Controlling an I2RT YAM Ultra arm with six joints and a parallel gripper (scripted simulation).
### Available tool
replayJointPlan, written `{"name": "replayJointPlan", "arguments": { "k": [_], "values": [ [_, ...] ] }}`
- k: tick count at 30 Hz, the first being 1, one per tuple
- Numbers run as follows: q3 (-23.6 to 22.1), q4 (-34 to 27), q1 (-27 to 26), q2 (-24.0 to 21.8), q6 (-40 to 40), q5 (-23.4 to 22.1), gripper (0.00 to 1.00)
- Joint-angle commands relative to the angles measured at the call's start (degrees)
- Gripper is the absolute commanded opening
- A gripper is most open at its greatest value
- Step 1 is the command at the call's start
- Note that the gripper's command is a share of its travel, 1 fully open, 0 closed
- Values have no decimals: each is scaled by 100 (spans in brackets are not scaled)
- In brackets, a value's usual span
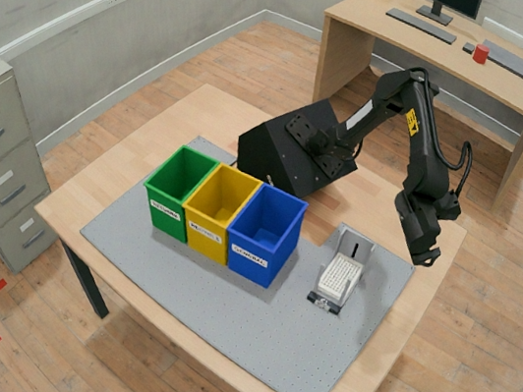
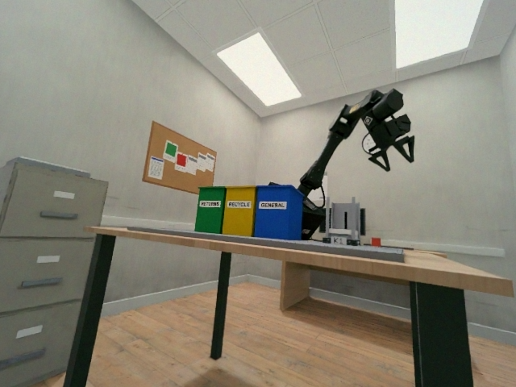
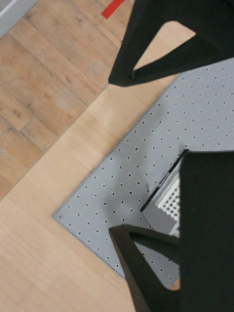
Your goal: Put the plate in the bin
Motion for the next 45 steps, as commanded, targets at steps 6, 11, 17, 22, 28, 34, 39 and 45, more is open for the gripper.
{"name": "replayJointPlan", "arguments": {
  "k": [6,11,17,22,28,34,39,45],
  "values": [
    [109,-6,-42,-136,14,-89,100],
    [109,-6,-42,-136,14,-89,100],
    [109,-6,-42,-136,14,-89,100],
    [-278,-72,-312,-251,711,120,100],
    [-383,16,-308,-316,1717,324,100],
    [-558,29,-507,-382,2323,444,100],
    [-698,58,-518,-470,3194,631,100],
    [-899,75,-709,-560,4161,826,100]
  ]
}}
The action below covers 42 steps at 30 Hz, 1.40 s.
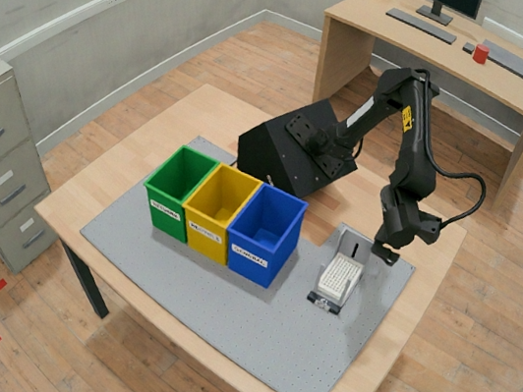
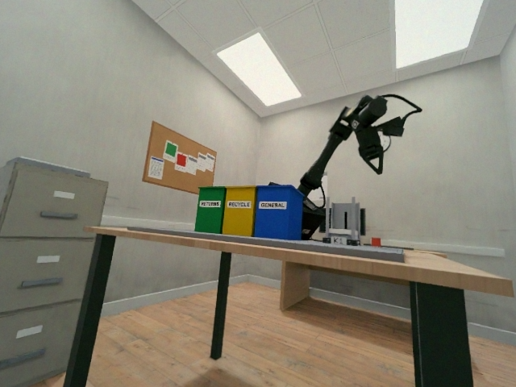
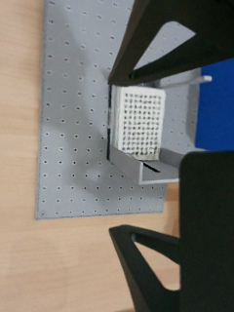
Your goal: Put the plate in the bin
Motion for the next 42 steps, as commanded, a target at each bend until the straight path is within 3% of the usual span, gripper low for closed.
{"name": "replayJointPlan", "arguments": {
  "k": [1,6,13,15,42],
  "values": [
    [-152,46,-176,-266,815,139,100],
    [-176,54,-59,-301,1322,256,100],
    [-512,89,-402,-439,2383,465,100],
    [-488,87,-254,-449,2783,554,100],
    [-1329,154,-889,-848,6517,1343,100]
  ]
}}
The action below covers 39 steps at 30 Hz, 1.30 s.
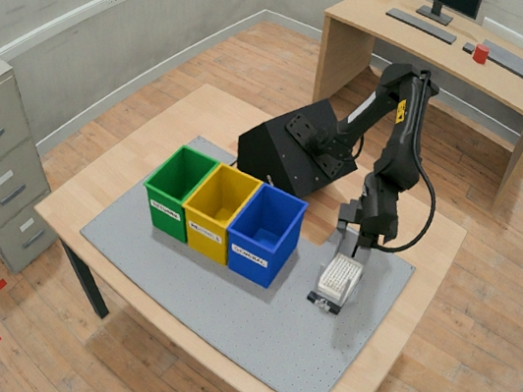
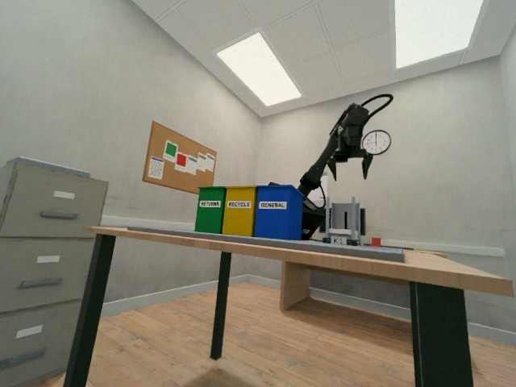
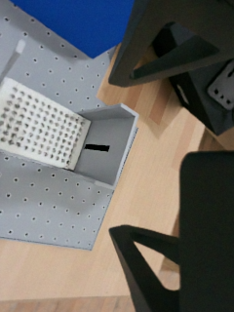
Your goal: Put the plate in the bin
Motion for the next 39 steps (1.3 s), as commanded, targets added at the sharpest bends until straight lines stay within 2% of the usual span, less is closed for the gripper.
{"name": "replayJointPlan", "arguments": {
  "k": [1,4,5,7,10,24,25,33,39],
  "values": [
    [-199,24,-217,-264,672,175,100],
    [-214,17,-107,-285,1216,284,100],
    [-288,54,-275,-312,1339,305,100],
    [-315,38,-274,-331,1703,382,100],
    [-185,68,-169,-359,1775,423,100],
    [-205,27,-167,-265,1776,421,100],
    [-352,143,-89,-360,1836,474,100],
    [-535,428,59,-341,2010,554,100],
    [-712,702,240,-197,2166,631,100]
  ]
}}
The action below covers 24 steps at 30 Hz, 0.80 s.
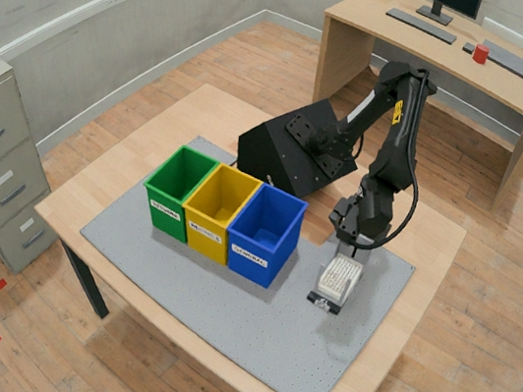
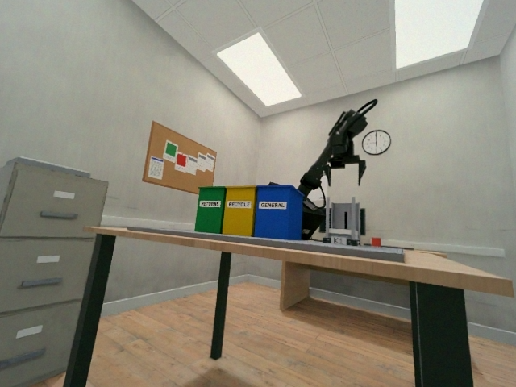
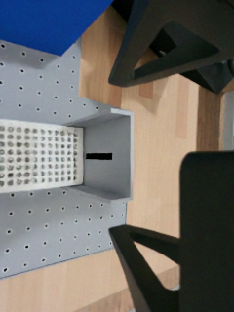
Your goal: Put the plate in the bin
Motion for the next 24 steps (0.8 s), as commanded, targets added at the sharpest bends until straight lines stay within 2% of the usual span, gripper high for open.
{"name": "replayJointPlan", "arguments": {
  "k": [1,10,11,15,24],
  "values": [
    [-139,279,74,15,165,133,100],
    [-333,603,249,105,338,221,100],
    [-352,659,225,-52,364,232,100],
    [-464,834,369,157,454,283,100],
    [-680,1251,572,210,649,386,100]
  ]
}}
